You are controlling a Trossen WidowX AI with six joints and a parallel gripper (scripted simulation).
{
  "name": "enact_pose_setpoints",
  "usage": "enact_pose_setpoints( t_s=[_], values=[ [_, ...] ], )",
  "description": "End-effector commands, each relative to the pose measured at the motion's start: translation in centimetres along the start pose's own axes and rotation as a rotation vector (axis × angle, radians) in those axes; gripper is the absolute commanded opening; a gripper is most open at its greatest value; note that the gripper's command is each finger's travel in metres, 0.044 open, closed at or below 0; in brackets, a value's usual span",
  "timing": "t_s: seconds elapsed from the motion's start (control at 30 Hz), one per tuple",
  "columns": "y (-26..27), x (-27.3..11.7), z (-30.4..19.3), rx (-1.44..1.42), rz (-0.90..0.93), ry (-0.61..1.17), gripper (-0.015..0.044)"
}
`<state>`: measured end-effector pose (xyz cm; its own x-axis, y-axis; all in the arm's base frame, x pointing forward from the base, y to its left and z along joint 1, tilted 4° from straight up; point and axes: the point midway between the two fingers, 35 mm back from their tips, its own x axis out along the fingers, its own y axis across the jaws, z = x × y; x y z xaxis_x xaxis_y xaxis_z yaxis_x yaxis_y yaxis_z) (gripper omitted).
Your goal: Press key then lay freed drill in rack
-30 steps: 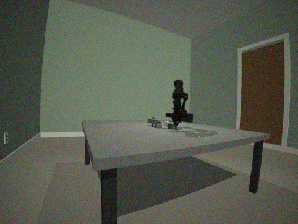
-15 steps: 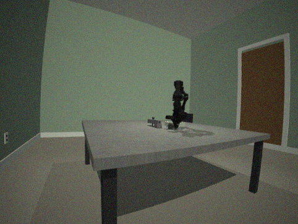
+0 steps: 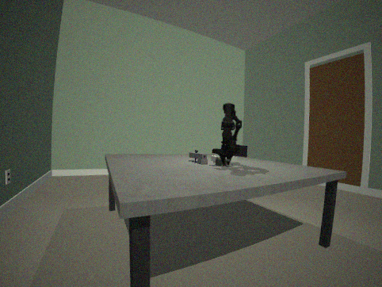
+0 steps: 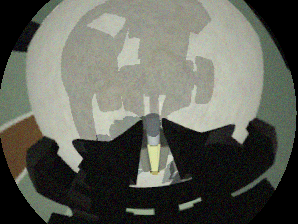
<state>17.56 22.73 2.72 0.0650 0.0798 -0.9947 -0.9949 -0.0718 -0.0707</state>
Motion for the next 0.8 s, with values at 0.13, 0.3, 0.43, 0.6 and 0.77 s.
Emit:
enact_pose_setpoints(
  t_s=[0.13,0.3,0.43,0.6,0.77],
  values=[
    [0.1,0.0,-0.1,0.000,0.004,0.003,0.0341],
    [0.1,-0.3,-0.1,0.000,0.004,0.004,0.0440],
    [0.2,-2.5,-0.1,0.002,0.004,0.011,0.0440],
    [0.1,-4.6,0.0,0.002,0.004,0.011,0.0440],
    [0.1,-6.8,0.0,0.002,0.004,0.011,0.0440]
  ],
)
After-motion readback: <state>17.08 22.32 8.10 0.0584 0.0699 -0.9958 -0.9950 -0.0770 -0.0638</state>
